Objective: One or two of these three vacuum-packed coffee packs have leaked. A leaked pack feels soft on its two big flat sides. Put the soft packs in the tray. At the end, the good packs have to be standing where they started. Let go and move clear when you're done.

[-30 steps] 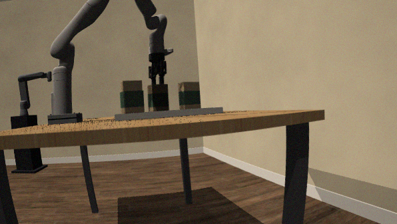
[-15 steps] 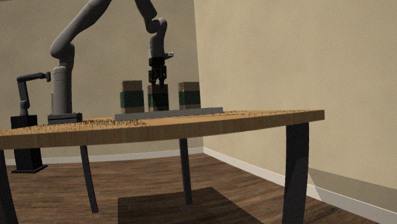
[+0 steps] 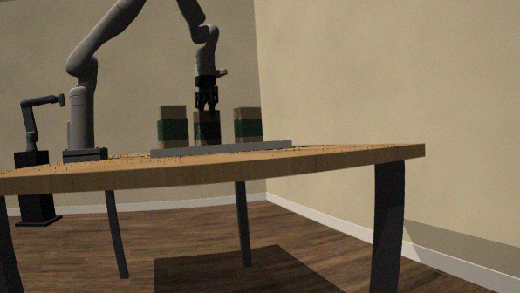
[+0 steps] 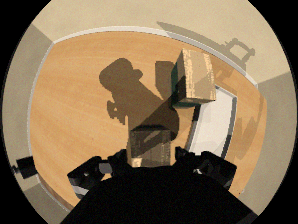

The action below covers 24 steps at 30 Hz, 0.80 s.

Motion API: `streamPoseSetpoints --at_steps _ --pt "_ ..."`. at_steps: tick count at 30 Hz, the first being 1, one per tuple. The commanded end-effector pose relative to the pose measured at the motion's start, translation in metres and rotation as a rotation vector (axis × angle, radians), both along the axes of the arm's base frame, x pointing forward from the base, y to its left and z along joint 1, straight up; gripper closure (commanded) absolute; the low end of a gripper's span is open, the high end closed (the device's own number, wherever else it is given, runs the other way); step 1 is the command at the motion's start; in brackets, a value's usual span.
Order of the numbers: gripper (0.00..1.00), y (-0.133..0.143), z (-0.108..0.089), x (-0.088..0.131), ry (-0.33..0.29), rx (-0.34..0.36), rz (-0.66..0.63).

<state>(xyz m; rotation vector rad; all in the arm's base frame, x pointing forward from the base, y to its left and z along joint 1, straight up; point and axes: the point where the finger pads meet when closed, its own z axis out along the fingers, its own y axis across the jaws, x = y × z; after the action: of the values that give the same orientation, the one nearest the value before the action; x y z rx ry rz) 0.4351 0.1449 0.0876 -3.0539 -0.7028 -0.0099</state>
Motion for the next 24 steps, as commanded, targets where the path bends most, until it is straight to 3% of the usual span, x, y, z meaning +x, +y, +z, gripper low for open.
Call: streamPoseSetpoints --at_steps 1,19,20,24 --pt "0.15 -0.0001 -0.0013 0.0008 -0.004 -0.001 -0.001" --pt "0.15 -0.0001 -0.0013 0.0008 -0.004 -0.001 -0.001" --pt "0.73 -0.0001 -0.0013 0.0008 -0.004 -0.001 -0.001" --pt "0.73 -0.0001 -0.0013 0.0008 -0.004 -0.001 -0.001"
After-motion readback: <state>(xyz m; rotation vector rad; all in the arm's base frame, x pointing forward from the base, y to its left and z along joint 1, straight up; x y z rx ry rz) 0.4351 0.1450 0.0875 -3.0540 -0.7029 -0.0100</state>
